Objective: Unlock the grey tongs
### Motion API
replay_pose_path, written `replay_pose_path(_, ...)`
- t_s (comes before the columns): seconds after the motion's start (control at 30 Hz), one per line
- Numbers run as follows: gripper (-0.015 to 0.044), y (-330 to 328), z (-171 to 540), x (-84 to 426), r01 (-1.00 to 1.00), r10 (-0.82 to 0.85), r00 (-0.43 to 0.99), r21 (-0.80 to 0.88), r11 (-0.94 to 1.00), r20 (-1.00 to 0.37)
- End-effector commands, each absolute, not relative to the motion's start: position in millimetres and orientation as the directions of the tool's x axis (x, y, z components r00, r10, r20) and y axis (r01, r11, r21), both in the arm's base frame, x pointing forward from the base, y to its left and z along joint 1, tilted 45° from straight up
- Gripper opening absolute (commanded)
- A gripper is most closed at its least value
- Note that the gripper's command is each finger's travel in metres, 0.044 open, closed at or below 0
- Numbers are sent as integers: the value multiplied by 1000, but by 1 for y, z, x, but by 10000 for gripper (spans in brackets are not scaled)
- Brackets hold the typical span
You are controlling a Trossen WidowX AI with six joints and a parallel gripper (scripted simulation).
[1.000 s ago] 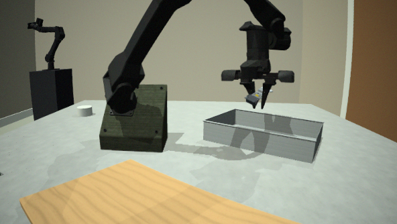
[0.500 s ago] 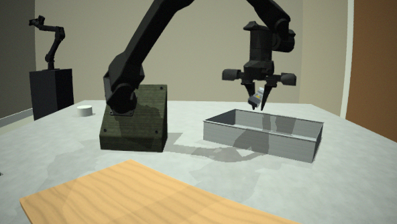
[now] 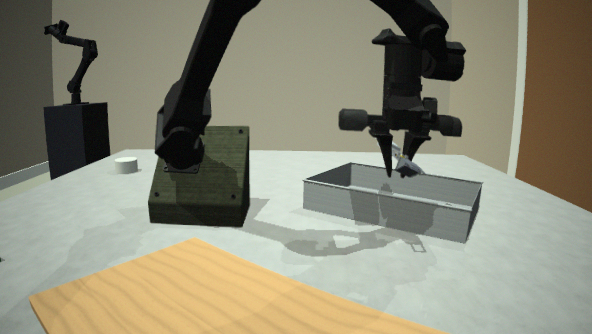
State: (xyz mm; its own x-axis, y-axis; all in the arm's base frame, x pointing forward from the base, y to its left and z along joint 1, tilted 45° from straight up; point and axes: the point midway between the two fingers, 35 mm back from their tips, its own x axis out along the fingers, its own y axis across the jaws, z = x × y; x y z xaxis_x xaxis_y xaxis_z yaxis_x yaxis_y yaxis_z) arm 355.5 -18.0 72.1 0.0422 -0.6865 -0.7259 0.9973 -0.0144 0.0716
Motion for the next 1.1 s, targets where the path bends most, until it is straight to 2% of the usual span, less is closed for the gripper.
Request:
replay_pose_path(0.0,-150,-30,84,354,999,-687,49,28,42,-725)
replay_pose_path(0.8,-150,-114,149,325,875,-704,48,-310,371,-709)
replay_pose_path(1.07,-150,-121,155,321,853,-702,46,-338,398,-711)
